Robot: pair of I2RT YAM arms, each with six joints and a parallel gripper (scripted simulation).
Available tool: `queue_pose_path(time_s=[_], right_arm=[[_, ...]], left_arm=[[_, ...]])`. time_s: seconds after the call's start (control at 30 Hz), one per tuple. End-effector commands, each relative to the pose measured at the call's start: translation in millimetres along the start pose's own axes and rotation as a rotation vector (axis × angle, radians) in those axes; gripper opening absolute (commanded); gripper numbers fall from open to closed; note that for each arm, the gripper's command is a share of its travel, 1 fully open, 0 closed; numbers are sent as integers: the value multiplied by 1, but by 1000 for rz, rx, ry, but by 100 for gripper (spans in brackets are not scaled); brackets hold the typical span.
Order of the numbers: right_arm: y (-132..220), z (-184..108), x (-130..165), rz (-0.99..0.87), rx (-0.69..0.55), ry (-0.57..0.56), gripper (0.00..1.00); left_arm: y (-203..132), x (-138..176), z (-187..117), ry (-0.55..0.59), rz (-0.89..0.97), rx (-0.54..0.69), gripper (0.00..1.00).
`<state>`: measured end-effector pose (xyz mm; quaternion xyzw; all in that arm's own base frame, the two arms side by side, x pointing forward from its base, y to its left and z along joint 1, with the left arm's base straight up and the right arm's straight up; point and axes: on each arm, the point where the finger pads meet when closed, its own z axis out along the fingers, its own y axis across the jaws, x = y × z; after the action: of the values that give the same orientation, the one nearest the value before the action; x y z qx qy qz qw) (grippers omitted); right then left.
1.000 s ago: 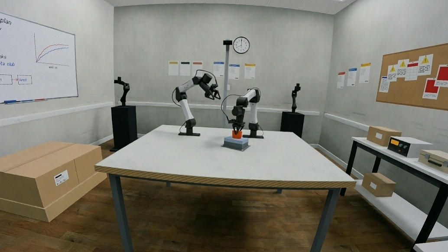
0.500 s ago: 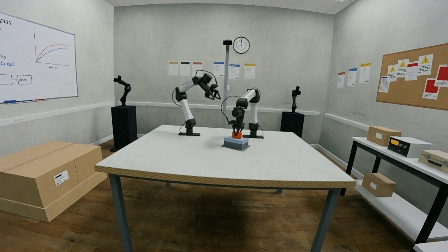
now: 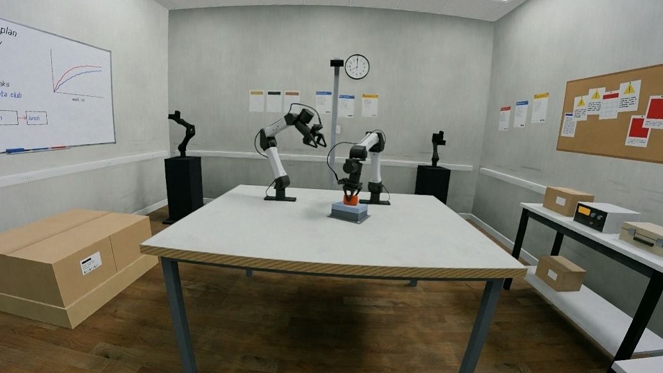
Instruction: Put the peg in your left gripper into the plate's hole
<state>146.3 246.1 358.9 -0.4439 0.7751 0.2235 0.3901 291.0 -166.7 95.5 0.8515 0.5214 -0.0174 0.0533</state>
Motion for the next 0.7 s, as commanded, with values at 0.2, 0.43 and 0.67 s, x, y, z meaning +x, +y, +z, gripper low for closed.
queue_pose_path(time_s=[0.2,0.43,0.67], right_arm=[[-1,-6,-7,3,6,-22,100],[-1,-6,-7,3,6,-22,100],[-1,-6,-7,3,6,-22,100]], left_arm=[[8,-2,-66,-16,10,-98,71],[4,1,-44,3,1,-14,71],[3,0,-47,5,3,-26,71]])
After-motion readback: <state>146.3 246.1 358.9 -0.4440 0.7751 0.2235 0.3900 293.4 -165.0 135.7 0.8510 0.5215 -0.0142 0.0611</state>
